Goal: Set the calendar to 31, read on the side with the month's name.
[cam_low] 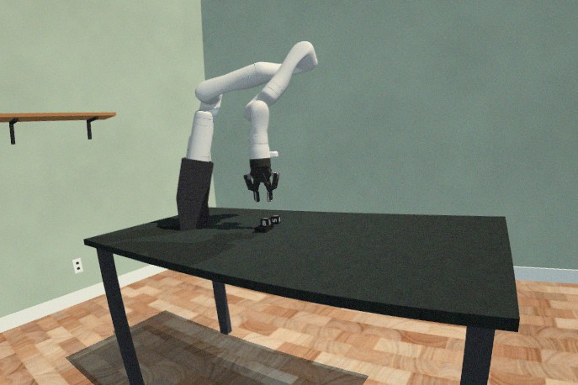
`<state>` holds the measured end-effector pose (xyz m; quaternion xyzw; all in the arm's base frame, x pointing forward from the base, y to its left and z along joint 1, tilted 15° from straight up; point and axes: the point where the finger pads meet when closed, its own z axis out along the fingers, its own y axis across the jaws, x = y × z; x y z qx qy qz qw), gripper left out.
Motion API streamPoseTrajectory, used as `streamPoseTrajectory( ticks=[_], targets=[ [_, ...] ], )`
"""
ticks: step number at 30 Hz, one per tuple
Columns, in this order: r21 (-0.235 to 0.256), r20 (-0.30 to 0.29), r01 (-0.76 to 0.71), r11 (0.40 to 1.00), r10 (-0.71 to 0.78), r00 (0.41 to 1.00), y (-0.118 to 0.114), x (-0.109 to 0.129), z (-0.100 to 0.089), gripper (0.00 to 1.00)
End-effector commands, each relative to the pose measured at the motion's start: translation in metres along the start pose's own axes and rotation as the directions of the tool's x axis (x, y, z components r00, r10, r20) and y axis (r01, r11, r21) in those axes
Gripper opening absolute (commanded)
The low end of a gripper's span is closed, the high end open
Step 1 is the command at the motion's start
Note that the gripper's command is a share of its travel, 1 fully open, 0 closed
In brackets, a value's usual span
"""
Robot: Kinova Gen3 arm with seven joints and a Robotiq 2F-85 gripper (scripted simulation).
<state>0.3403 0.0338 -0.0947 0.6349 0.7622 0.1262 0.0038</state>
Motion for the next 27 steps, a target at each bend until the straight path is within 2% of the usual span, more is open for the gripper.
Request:
streamPoseTrajectory(
  ticks=[1,12,27],
  targets=[
    [-0.001,0.0,0.0,1.0,0.0,1.0,0.0,0.0,0.0,0.46],
    [-0.001,-0.001,-0.001,1.0,0.001,1.0,0.0,0.0,0.005,0.46],
    [-0.001,-0.001,-0.001,1.0,0.001,1.0,0.001,0.0,0.021,0.46]
  ],
)
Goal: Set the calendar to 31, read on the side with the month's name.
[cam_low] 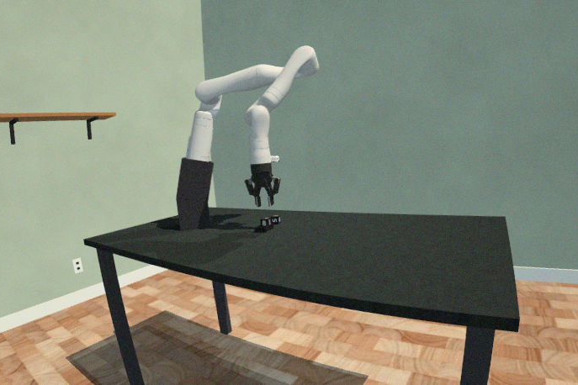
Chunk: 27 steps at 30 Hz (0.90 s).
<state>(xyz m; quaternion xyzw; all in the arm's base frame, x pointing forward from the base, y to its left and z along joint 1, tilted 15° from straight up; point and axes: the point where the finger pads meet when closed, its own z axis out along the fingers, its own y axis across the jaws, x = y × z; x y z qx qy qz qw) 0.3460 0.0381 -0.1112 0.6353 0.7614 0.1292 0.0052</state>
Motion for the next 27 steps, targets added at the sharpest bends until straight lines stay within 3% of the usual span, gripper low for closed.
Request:
streamPoseTrajectory(
  ticks=[1,27],
  targets=[
    [0.005,0.001,0.001,1.0,-0.001,1.0,-0.002,-0.001,0.005,0.46],
    [0.005,0.001,0.001,1.0,-0.001,1.0,-0.002,-0.001,0.033,0.46]
  ],
)
